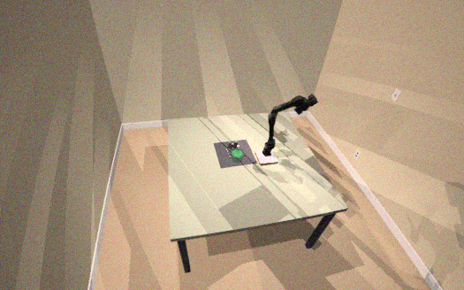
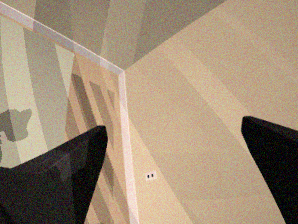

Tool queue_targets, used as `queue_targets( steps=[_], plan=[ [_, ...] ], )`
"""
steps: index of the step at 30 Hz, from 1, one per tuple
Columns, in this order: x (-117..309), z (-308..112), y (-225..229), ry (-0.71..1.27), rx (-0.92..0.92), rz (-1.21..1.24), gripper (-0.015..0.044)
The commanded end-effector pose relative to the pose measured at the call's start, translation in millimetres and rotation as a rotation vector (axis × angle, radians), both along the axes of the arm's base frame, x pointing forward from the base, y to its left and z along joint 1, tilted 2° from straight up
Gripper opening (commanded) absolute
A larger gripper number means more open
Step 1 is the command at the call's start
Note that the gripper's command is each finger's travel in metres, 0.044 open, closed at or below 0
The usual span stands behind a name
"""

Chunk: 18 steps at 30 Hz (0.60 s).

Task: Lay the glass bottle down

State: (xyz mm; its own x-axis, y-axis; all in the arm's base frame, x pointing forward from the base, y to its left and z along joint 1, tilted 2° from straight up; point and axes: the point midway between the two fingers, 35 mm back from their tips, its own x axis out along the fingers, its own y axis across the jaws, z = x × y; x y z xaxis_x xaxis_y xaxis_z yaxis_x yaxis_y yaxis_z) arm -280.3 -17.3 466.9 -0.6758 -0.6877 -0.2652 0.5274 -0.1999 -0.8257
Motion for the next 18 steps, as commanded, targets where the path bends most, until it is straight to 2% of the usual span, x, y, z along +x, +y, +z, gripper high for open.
queue_targets(
  steps=[1,4,9,18],
  plan=[
    [-0.4,-0.9,2.5,-0.003,0.001,-0.011,0.0426],
    [-3.4,-8.3,25.8,-0.029,0.01,-0.107,0.044],
    [2.7,-31.8,100.8,-0.122,0.016,-0.422,0.044],
    [71.1,-79.7,223.8,-0.298,-0.022,-0.996,0.044]
  ],
)
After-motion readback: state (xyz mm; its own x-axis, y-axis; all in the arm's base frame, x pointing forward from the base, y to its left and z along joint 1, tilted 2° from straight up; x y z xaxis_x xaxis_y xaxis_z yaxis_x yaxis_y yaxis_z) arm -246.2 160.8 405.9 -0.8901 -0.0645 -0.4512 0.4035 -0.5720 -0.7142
